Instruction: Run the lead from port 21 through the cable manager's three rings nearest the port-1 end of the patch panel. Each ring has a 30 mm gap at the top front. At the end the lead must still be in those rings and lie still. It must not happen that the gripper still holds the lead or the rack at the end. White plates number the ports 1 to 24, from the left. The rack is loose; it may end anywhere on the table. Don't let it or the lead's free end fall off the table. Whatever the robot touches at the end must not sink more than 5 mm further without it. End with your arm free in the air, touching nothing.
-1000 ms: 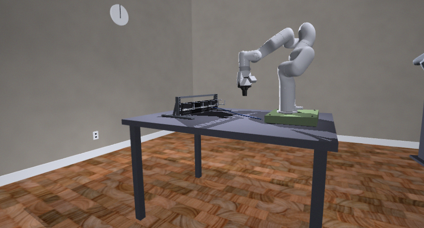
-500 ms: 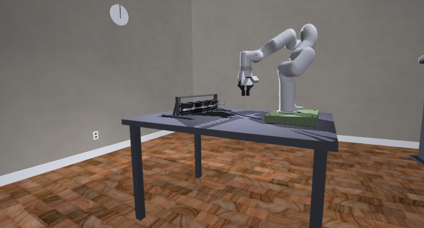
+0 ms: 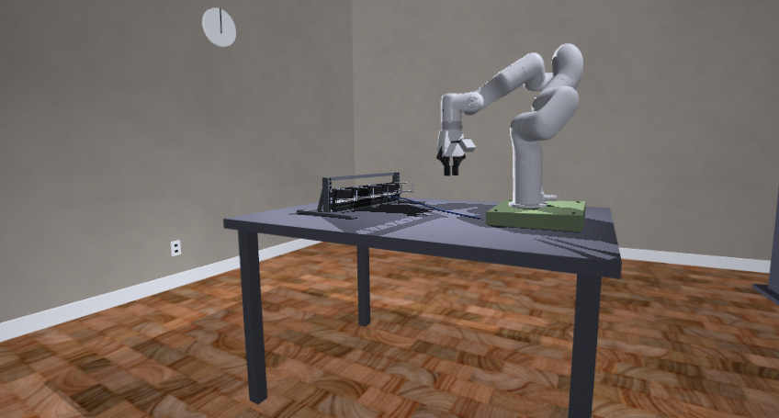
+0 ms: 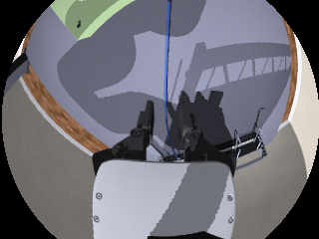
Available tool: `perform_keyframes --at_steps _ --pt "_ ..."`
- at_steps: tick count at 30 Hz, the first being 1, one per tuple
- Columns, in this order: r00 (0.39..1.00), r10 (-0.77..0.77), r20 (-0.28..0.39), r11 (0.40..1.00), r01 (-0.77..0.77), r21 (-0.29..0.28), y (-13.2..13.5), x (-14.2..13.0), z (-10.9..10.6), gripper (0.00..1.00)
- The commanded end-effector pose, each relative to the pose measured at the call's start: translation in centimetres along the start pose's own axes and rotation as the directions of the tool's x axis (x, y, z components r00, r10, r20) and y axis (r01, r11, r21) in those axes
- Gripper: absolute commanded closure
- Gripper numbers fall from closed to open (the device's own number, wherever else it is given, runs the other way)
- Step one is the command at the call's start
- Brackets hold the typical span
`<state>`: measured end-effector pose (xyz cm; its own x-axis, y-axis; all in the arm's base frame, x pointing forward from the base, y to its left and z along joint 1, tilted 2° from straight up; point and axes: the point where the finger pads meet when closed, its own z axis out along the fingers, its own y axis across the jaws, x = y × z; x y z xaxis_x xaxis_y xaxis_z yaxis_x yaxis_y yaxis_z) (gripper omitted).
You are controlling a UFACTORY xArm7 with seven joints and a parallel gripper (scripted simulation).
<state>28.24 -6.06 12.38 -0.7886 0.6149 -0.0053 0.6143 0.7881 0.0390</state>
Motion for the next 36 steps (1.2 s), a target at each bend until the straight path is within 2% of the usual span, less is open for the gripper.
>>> perform_keyframes --at_steps 1,17,36 --pt "1.0 0.0 0.003 1.0 0.0 -0.001 0.0 -0.1 -0.1 0.67" --pt "1.0 0.0 0.002 1.0 0.0 -0.001 0.0 -0.1 0.9 0.67" --pt "1.0 0.0 0.002 1.0 0.0 -0.001 0.0 -0.1 8.1 0.67"
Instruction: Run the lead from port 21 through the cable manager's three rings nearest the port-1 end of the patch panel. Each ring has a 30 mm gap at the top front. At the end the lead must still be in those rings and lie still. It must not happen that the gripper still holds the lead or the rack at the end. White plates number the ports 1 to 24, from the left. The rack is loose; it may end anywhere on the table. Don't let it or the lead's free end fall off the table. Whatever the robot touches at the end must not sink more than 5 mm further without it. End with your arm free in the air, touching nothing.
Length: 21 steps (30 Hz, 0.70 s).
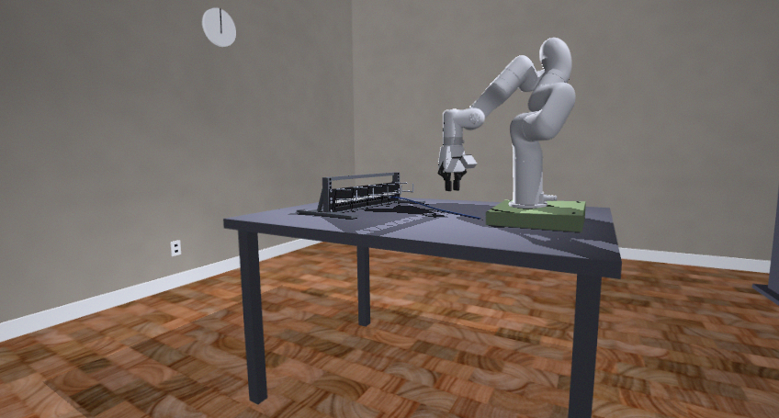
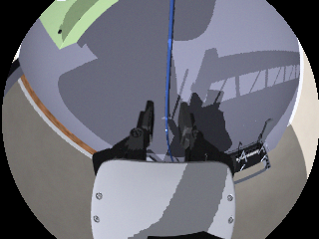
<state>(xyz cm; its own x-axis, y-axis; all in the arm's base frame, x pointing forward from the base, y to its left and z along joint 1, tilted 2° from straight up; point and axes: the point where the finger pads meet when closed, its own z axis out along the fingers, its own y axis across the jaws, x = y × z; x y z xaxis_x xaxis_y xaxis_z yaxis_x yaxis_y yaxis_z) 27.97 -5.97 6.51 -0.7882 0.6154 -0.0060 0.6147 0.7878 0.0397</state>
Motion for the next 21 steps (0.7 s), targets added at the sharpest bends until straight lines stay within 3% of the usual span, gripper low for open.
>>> perform_keyframes --at_steps 1,11,21 --pt "1.0 -0.001 0.001 1.0 0.001 0.0 0.3 -0.4 2.6 0.67" --pt "1.0 -0.001 0.001 1.0 0.001 0.0 0.2 -0.4 5.8 0.67" --pt "1.0 -0.001 0.001 1.0 0.001 0.0 0.2 -0.4 7.2 0.67"
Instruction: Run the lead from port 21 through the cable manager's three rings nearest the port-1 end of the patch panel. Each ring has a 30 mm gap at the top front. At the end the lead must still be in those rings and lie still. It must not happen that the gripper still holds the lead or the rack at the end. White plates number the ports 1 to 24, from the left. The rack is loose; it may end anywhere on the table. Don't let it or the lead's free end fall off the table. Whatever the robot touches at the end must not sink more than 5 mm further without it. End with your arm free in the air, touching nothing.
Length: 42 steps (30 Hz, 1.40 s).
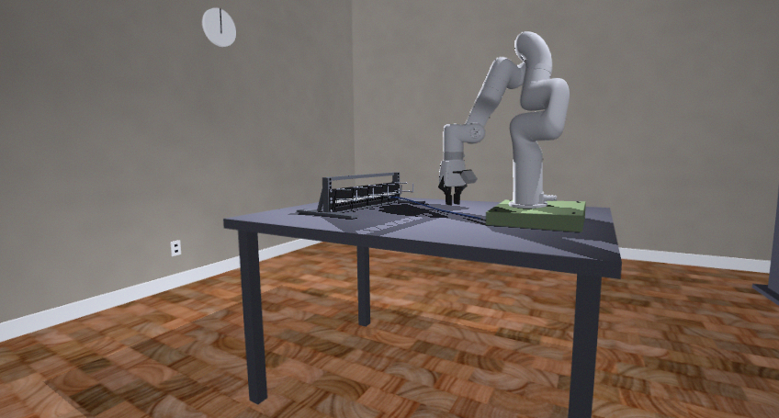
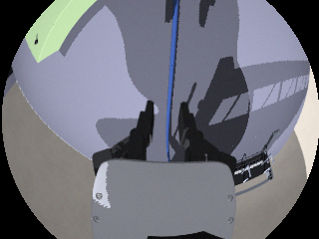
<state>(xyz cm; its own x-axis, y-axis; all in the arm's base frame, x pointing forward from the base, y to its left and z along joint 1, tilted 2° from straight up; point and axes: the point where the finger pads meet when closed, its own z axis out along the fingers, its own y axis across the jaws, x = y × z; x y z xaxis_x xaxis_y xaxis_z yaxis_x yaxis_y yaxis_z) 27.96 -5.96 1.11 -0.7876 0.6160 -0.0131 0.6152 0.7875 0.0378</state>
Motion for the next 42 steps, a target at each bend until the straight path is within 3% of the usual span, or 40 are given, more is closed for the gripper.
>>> perform_keyframes --at_steps 1,42 --pt "1.0 -0.001 -0.006 1.0 0.001 -0.002 0.43 -0.42 1.92 0.67" --pt "1.0 -0.001 -0.006 1.0 0.001 -0.002 0.51 -0.58 2.4 0.67"
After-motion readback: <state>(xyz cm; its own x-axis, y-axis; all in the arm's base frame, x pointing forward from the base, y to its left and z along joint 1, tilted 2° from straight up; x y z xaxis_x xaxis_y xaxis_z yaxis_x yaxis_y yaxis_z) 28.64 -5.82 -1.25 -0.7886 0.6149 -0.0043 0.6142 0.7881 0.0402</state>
